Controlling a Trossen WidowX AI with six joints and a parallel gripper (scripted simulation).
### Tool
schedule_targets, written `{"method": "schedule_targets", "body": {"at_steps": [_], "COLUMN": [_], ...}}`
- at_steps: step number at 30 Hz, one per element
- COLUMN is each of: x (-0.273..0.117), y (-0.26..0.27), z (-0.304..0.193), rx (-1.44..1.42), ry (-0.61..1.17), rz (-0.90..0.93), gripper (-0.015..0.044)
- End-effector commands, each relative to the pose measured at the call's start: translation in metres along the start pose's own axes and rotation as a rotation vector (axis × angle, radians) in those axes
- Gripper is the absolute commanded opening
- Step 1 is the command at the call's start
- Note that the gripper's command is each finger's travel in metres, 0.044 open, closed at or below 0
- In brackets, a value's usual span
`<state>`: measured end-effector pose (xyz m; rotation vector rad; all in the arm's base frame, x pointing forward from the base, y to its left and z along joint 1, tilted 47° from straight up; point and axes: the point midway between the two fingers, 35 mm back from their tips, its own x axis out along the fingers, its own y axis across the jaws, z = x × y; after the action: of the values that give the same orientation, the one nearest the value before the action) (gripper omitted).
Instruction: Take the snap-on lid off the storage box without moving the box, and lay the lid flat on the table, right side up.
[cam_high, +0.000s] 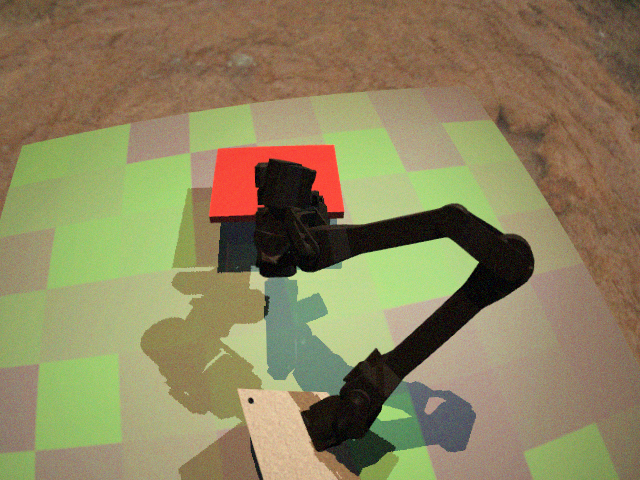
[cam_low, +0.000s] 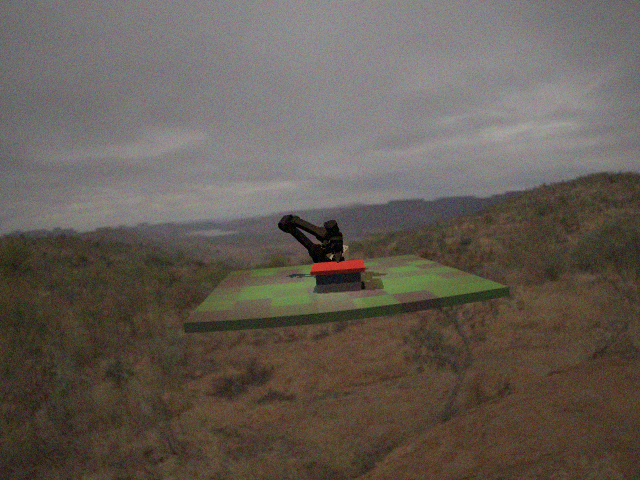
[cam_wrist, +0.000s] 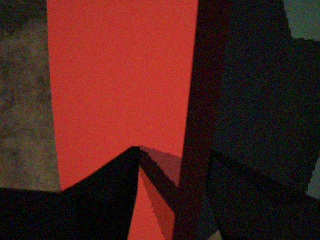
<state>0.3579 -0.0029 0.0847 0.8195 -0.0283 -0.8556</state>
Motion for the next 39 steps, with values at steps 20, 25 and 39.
{"method": "schedule_targets", "body": {"at_steps": [20, 25, 39], "x": [-0.0038, -0.0034, -0.0025], "y": [0.0045, 0.0048, 0.0055], "z": [-0.0004, -0.0004, -0.0004], "rx": [0.001, 0.001, 0.001], "ry": [0.001, 0.001, 0.001], "rz": [0.005, 0.005, 0.005], "gripper": [0.0, 0.0, 0.0]}}
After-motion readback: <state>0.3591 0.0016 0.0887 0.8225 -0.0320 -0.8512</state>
